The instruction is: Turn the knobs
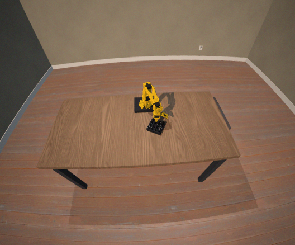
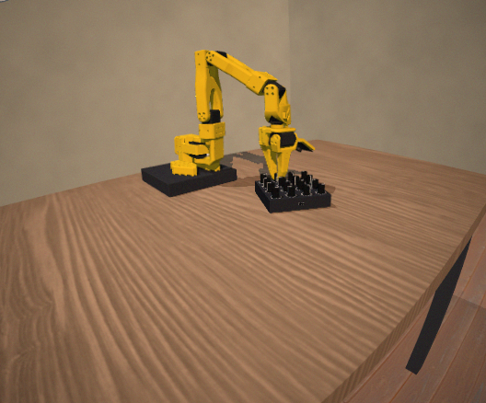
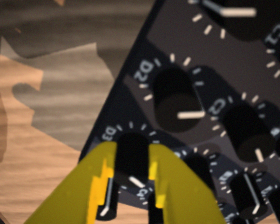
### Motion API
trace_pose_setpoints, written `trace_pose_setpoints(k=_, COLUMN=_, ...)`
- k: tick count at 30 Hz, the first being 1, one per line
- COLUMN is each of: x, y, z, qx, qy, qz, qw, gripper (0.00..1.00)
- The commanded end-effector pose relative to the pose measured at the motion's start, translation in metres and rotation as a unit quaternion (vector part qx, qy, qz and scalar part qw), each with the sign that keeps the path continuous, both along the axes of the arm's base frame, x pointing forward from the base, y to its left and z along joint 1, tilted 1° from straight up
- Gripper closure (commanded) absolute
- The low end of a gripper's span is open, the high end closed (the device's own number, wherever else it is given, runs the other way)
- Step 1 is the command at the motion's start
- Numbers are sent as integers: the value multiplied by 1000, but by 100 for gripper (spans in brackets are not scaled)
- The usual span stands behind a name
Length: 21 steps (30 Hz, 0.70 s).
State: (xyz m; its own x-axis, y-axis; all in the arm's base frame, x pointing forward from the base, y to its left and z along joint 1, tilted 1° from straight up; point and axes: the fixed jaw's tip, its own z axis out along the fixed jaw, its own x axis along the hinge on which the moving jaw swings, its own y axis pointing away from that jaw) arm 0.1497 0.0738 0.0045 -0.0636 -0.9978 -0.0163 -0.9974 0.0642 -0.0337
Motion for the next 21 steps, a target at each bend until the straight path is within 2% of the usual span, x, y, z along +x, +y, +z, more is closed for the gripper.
trace_pose_setpoints(k=1, x=-5, y=0, z=-3, qx=-5, qy=11, qz=45, qw=999, gripper=99)
trace_pose_setpoints(k=11, x=-4, y=0, z=-3, qx=-7, qy=10, qz=114, qw=993, gripper=99)
trace_pose_setpoints(k=21, x=-4, y=-1, z=-3, qx=-9, qy=9, qz=200, qw=980, gripper=99)
